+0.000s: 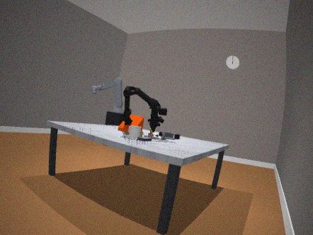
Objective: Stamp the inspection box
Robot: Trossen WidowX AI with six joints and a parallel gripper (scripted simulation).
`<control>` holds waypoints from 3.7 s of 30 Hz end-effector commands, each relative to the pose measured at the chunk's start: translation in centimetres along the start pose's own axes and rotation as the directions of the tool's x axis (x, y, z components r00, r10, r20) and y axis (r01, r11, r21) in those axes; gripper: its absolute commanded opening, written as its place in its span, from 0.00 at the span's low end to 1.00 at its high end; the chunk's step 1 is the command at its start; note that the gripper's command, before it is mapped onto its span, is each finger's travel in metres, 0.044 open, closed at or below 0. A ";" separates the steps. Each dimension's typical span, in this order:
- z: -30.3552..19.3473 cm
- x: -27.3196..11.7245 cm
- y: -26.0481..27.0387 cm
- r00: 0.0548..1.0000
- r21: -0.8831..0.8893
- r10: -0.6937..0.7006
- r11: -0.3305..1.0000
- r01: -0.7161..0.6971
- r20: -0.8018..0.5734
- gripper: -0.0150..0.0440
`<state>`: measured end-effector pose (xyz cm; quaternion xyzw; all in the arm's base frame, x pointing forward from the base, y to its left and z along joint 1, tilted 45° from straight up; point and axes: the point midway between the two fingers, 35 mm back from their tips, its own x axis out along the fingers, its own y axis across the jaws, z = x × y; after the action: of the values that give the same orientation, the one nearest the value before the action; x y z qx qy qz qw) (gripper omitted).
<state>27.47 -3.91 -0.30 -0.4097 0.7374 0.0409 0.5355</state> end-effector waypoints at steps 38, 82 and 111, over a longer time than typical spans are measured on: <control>0.0 -0.1 -0.1 1.000 -0.001 -0.003 1.000 0.003 -0.003 0.25; 0.7 -4.9 0.5 1.000 -0.002 -0.001 1.000 0.001 0.000 0.25; 7.2 -6.7 1.6 1.000 0.004 0.000 1.000 0.000 0.005 0.25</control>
<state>31.76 3.65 2.16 -0.4113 0.7367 0.0406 0.5352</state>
